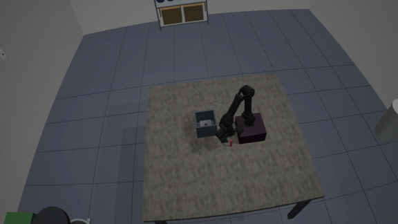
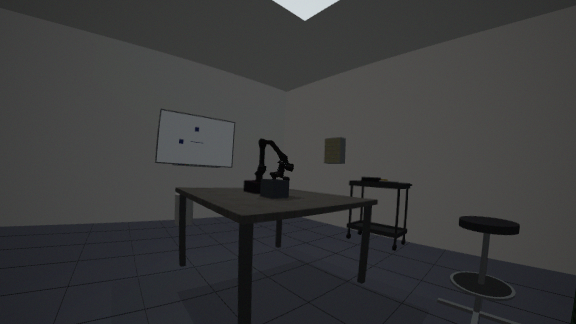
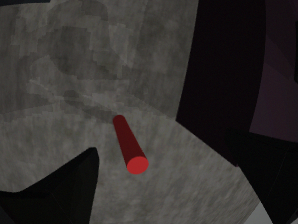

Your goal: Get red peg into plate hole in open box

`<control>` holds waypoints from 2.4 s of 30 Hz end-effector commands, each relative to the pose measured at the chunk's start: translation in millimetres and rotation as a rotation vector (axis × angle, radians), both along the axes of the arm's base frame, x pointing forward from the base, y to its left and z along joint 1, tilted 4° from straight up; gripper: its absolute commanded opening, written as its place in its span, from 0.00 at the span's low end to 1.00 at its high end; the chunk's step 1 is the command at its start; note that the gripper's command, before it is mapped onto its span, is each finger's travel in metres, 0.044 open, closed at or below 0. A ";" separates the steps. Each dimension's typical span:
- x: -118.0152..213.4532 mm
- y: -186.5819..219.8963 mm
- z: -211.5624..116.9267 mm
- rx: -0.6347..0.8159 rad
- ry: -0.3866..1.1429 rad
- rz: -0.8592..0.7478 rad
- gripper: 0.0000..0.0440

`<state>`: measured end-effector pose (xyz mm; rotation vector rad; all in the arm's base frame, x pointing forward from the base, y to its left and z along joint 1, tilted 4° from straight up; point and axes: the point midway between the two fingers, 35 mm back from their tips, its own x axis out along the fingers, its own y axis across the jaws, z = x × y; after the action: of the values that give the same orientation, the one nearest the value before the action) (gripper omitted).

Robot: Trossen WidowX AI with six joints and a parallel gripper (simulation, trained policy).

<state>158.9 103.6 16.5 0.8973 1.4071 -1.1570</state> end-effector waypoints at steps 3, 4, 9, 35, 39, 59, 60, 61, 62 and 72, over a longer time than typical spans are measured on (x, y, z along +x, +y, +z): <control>-1.4 -4.7 -20.7 -0.029 -0.014 -0.019 0.97; -1.3 -5.1 -23.5 -0.032 -0.017 -0.021 0.96; 0.9 -3.8 -35.4 -0.035 -0.028 -0.019 0.80; 12.8 15.6 -47.4 0.045 -0.076 0.035 0.01; 15.3 18.3 -39.1 0.063 -0.091 0.019 0.00; 42.4 30.3 16.9 0.171 -0.232 -0.024 0.00; 44.5 30.7 20.8 0.177 -0.241 -0.023 0.00; 46.6 31.0 24.7 0.182 -0.251 -0.022 0.00; 48.7 31.3 28.8 0.187 -0.260 -0.020 0.00; 70.8 24.8 69.9 0.204 -0.360 0.006 0.00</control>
<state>221.5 132.2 71.3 1.1748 1.2710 -0.8409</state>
